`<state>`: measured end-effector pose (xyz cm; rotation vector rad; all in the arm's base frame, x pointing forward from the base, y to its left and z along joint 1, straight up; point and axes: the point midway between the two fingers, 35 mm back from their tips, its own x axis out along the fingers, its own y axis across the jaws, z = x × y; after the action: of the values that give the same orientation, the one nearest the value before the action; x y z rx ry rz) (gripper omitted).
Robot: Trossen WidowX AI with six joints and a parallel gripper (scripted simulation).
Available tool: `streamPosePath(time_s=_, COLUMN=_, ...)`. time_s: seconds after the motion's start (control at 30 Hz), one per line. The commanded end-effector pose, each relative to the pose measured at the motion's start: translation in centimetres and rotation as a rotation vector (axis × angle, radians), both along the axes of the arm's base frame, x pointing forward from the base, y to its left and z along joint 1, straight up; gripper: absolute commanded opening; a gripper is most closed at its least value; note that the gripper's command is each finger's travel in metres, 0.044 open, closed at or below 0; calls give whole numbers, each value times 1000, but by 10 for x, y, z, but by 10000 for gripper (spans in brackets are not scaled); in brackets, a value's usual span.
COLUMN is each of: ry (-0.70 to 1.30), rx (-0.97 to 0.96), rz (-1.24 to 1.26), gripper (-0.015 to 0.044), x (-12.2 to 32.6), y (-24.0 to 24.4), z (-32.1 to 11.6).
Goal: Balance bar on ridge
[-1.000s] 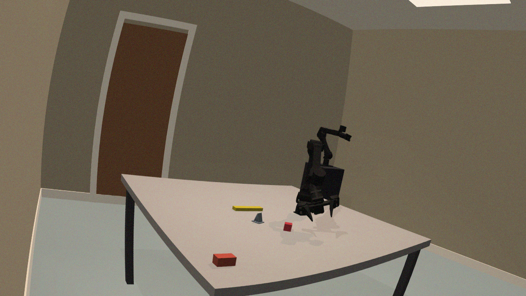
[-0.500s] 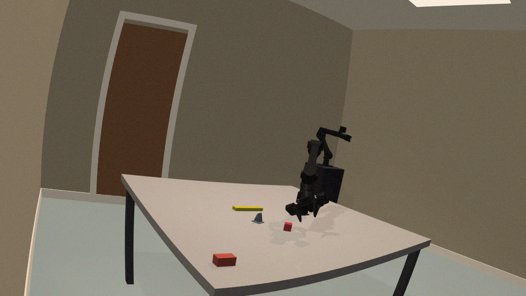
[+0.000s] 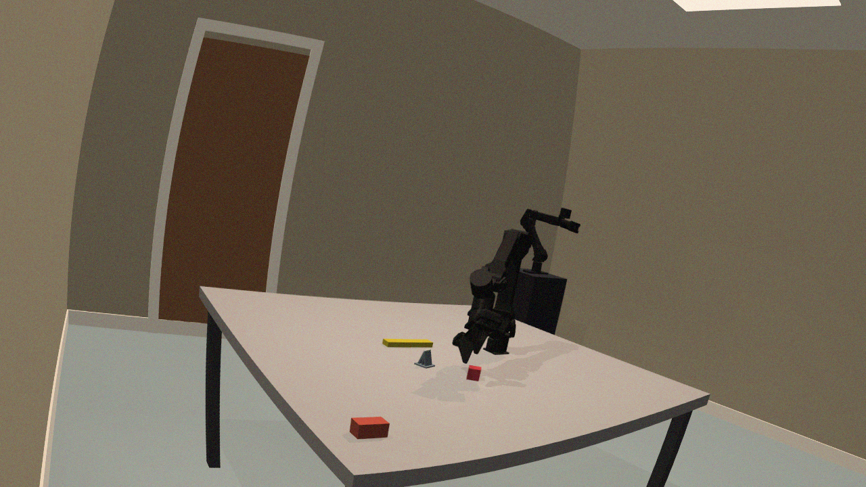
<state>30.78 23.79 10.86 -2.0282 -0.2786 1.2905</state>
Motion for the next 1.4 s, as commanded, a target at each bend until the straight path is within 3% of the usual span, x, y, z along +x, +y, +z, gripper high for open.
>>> streamPosePath(time_s=0.0, ry=98, rx=33, rz=-166, gripper=315, x=15, y=-21, z=-2)
streamPosePath(time_s=0.67, ry=489, rx=216, rz=-938, gripper=315, x=53, y=-125, z=-6)
streamPosePath(time_s=1.37, ry=782, rx=425, rz=-1794, gripper=315, x=48, y=-233, z=-1)
